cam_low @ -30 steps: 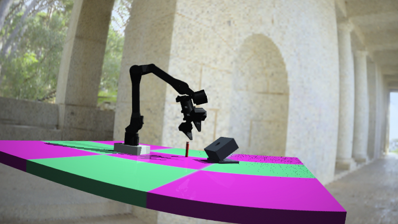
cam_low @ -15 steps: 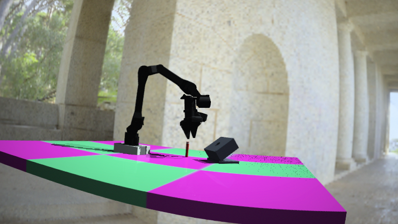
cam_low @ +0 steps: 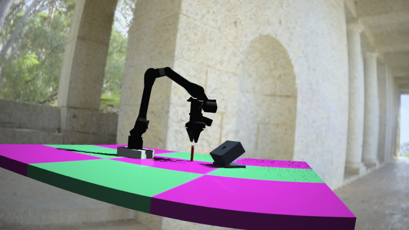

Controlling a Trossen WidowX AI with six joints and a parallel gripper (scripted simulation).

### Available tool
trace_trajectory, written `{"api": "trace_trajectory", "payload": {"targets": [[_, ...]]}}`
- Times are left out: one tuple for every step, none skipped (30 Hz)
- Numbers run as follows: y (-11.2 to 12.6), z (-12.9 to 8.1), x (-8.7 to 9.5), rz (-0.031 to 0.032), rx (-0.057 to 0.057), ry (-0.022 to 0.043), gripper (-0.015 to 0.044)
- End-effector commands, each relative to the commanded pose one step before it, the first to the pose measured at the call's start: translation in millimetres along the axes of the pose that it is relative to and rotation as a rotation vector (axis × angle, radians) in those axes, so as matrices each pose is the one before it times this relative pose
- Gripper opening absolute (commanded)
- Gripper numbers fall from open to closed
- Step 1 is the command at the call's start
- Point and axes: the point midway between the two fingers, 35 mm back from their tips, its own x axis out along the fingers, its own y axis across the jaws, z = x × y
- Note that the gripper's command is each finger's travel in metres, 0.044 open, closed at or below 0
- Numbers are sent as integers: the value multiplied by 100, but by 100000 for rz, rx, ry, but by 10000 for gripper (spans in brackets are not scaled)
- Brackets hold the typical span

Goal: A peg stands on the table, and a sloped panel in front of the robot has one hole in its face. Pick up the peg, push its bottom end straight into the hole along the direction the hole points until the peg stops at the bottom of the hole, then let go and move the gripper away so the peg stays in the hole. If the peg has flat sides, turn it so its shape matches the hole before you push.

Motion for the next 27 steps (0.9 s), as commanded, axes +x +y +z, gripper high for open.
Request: {"api": "trace_trajectory", "payload": {"targets": [[119, -54, 635, 678, 678, 536, 440], [1, 12, 165, 0, 0, -1, 440], [1, 11, 165, 0, 0, -1, 440], [1, 10, 165, 0, 0, -1, 440], [0, 9, 165, 0, 0, 0, 440], [0, 8, 165, 0, 0, 0, 440], [0, 7, 165, 0, 0, 0, 440], [0, 6, 165, 0, 0, 0, 440], [0, 5, 164, 0, 0, 0, 440], [0, 4, 164, 0, 0, 0, 440], [0, 3, 164, 0, 0, 0, 440], [0, 2, 164, 0, 0, 0, 440], [0, 1, 164, 0, 0, 1, 440], [0, 0, 163, 0, 0, 1, 440], [0, -1, 163, 0, 0, 1, 440], [0, -2, 163, 0, 0, 1, 440], [0, -3, 163, 0, 0, 1, 440], [0, -4, 163, 0, 0, 1, 440], [0, -5, 162, 0, 0, 1, 440], [0, -7, 162, 0, 0, 1, 440], [0, -8, 162, 0, 0, 1, 440], [-1, -9, 162, 0, 0, 2, 440], [-1, -10, 161, 0, 0, 2, 440], [-1, -11, 161, 0, 0, 2, 440], [-1, -12, 161, 0, 0, 2, 440], [-1, -13, 161, 0, 0, 2, 440], [-1, -14, 160, 0, 0, 2, 440]]}}
